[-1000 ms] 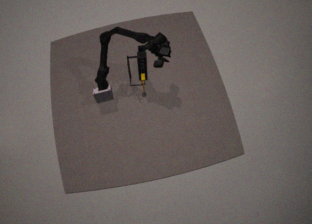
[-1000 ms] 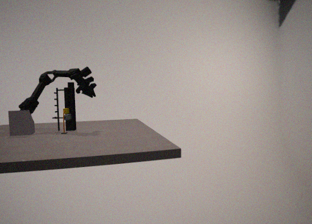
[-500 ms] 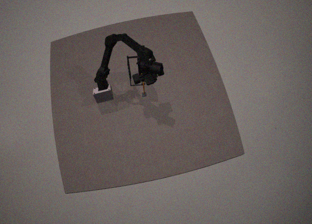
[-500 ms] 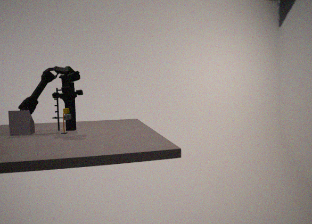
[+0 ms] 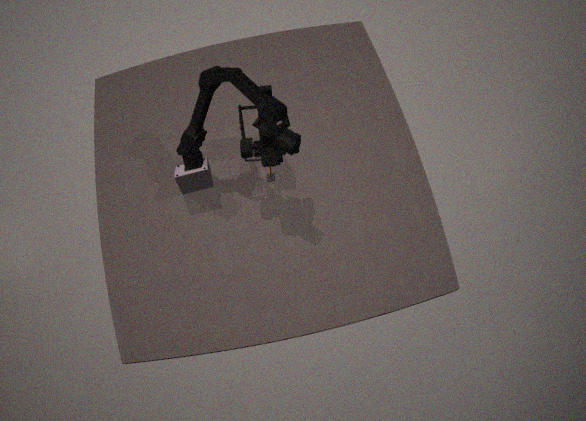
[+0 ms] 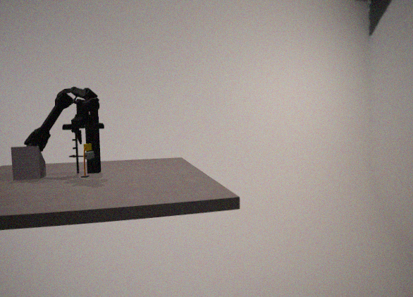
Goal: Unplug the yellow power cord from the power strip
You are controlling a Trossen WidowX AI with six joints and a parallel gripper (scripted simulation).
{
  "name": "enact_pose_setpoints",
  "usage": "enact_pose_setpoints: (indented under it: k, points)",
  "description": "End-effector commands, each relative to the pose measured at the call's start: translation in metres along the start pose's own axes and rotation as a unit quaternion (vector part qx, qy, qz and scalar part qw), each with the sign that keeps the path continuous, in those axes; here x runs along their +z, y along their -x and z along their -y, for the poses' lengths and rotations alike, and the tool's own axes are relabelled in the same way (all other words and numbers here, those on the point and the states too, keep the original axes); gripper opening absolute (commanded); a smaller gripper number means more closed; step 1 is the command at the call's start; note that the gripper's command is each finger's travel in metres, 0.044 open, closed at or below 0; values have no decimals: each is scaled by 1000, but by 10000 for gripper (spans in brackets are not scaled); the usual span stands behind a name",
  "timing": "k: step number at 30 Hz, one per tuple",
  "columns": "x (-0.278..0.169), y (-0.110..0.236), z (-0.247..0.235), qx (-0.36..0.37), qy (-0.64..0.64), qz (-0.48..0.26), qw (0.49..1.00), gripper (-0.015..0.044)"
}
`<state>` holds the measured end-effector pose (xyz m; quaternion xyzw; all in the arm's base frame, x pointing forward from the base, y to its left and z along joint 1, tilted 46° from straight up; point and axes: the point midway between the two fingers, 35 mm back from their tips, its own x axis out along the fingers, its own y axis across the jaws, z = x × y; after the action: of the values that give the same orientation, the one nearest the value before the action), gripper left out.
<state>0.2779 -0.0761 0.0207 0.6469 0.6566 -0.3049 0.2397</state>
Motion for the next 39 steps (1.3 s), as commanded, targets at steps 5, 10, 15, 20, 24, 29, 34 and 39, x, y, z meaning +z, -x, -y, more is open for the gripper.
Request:
enact_pose_setpoints:
  k: [5,10,15,20,24,29,34,39]
  points:
    - [-7,-1,1,-4,-6,0,1000,160]
    - [-15,-1,1,-4,-6,0,1000,160]
    - [-23,-1,1,-4,-6,-1,1000,160]
    - [-31,-1,1,-4,-6,-1,1000,160]
    - [-37,-1,2,-5,-6,-1,1000,160]
    - [-39,-1,2,-5,-6,-1,1000,160]
    - [-39,-3,2,-5,-6,-1,1000,160]
    - [-39,-9,2,-5,-6,-1,1000,160]
